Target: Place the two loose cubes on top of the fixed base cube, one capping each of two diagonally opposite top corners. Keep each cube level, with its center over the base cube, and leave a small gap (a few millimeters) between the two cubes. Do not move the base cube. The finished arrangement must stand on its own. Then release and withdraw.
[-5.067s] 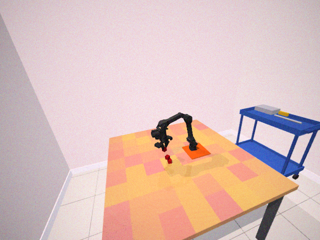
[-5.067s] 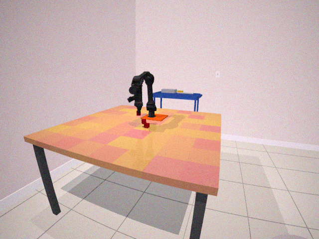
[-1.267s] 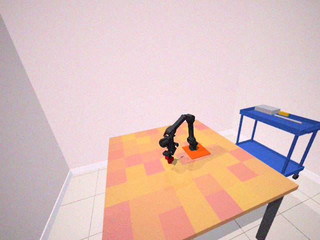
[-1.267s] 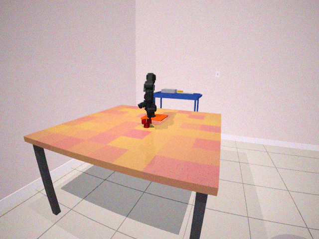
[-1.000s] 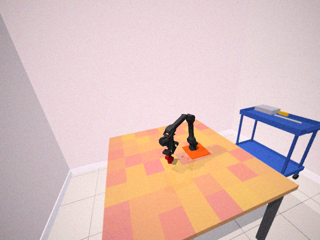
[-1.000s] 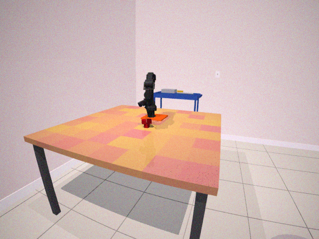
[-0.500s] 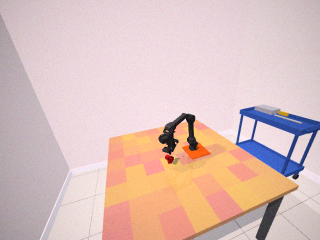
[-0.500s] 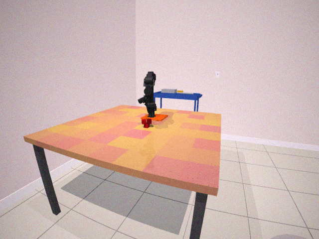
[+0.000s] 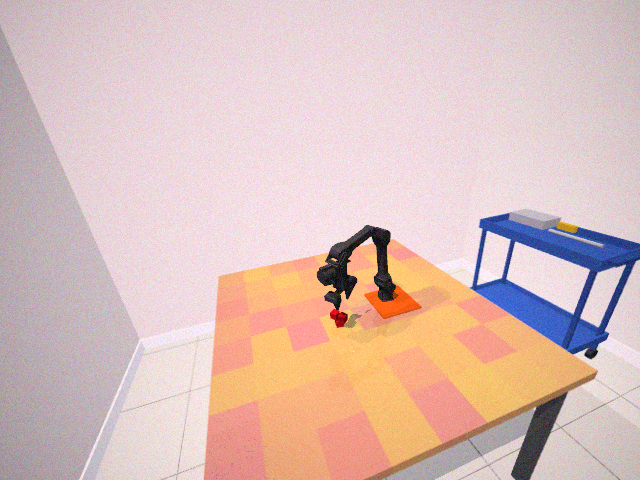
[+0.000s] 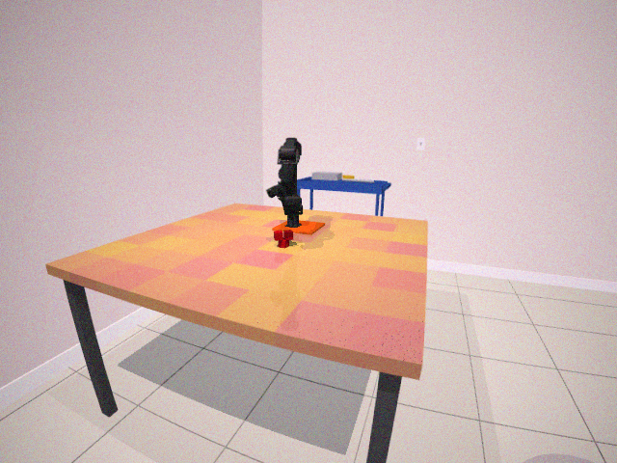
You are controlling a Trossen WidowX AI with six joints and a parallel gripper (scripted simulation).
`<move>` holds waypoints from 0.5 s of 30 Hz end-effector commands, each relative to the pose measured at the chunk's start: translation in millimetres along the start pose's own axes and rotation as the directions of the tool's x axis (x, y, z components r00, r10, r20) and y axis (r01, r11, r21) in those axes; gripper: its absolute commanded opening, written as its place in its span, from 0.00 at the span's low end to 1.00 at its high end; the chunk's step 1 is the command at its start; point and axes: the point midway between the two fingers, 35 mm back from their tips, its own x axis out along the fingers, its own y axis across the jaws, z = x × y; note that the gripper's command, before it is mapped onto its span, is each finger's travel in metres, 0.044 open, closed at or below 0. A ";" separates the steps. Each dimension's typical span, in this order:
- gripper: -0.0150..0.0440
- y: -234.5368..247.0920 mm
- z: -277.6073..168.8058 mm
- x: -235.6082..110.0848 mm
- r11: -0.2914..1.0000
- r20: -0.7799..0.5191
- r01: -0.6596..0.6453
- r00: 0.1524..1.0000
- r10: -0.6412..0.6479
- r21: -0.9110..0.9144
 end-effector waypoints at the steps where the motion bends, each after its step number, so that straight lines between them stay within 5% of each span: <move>1: 0.93 0.8 0.3 -4.4 1.000 0.002 -0.005 1.000 0.005 0.000; 15: 0.93 32.9 -100.8 -4.9 1.000 -0.010 -0.004 1.000 0.004 0.000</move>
